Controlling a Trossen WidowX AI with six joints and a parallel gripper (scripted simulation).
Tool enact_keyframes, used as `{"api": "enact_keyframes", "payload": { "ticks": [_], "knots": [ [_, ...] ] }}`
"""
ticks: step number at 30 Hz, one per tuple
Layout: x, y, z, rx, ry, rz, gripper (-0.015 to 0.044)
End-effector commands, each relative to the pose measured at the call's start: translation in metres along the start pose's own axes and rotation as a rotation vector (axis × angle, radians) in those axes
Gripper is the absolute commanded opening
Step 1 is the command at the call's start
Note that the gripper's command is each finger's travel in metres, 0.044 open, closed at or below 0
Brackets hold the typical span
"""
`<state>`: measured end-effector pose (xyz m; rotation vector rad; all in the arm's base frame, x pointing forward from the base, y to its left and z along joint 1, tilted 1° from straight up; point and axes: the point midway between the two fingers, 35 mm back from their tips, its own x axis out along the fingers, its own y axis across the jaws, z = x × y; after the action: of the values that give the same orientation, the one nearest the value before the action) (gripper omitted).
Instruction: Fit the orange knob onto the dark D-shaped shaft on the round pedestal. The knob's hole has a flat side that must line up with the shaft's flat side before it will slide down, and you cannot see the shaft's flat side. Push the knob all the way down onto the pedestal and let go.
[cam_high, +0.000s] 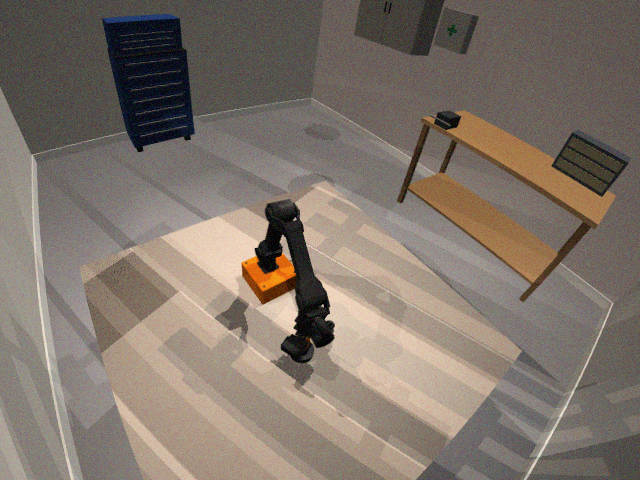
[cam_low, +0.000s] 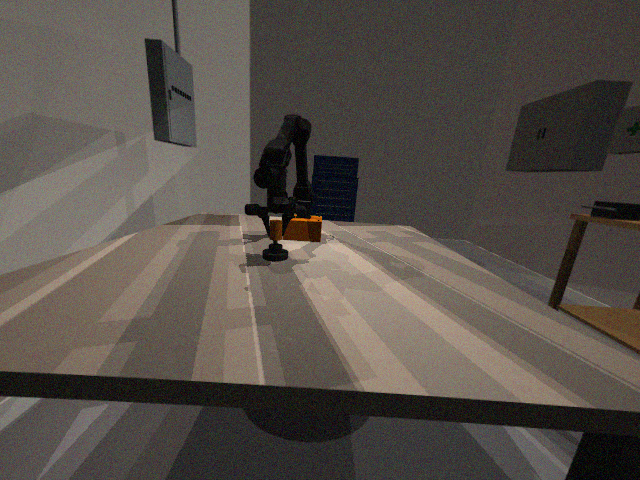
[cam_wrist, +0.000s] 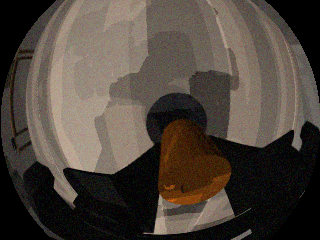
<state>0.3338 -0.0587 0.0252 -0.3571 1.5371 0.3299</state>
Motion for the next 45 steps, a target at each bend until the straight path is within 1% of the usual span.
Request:
{"api": "enact_keyframes", "payload": {
  "ticks": [1, 4, 30, 36, 39, 43, 45],
  "knots": [
    [-0.0006, -0.0003, 0.0015, 0.456, -0.001, -0.003, 0.0000],
    [0.0015, 0.0002, 0.0019, 0.552, -0.001, -0.003, 0.0000],
    [0.0040, 0.0002, 0.0002, 0.552, -0.001, -0.003, 0.0000],
    [-0.0012, 0.0006, 0.0012, 0.552, -0.001, -0.003, 0.0000],
    [-0.0012, 0.0004, 0.0014, 0.606, -0.001, -0.003, 0.0000],
    [0.0003, 0.0000, 0.0016, 0.751, -0.002, -0.003, 0.0000],
    [0.0015, 0.0003, 0.0012, 0.762, -0.002, -0.003, 0.0000]
  ]
}}
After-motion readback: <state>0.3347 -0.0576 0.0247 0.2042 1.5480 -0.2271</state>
